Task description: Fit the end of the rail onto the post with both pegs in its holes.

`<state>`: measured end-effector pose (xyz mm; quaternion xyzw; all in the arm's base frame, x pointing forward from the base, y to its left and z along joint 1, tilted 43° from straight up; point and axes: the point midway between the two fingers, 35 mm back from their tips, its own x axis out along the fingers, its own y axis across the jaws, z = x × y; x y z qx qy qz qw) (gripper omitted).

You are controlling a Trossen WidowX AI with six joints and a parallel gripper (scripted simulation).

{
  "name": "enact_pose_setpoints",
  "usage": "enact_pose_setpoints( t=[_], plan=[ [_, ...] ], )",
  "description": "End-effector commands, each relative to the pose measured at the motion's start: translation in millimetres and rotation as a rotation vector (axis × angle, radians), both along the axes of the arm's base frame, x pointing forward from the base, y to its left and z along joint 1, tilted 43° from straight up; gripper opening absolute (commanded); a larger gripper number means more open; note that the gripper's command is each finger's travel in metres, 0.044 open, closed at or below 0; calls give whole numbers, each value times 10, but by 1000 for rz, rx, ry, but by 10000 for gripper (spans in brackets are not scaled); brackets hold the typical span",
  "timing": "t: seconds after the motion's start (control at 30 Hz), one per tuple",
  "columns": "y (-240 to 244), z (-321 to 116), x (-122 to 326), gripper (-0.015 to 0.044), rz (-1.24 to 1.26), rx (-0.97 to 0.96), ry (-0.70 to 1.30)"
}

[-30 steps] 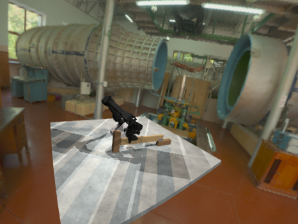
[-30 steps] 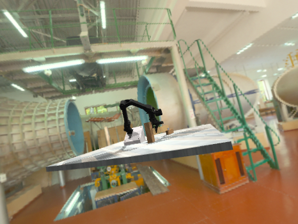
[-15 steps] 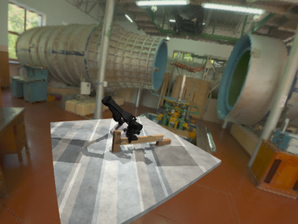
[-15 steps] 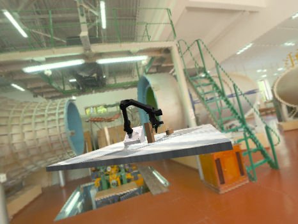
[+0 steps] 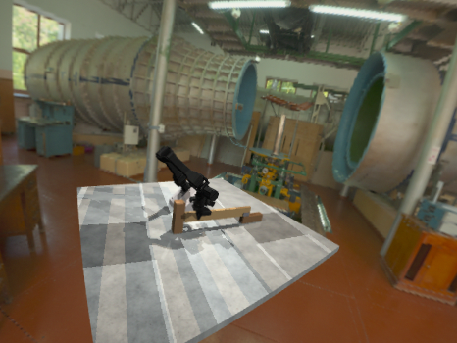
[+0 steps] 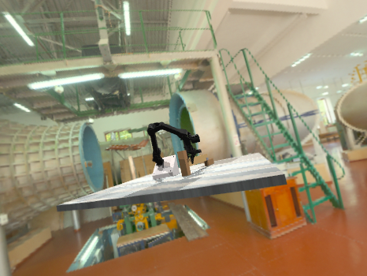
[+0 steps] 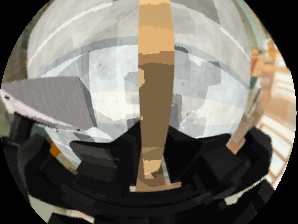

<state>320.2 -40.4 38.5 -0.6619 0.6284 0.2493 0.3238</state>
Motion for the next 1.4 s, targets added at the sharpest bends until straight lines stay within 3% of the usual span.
enact_pose_setpoints(
  t=[0.0,1.37],
  plan=[
    [-2,21,7,0,5,2,-3],
    [-12,84,0,0,5,1,-3]
  ],
)
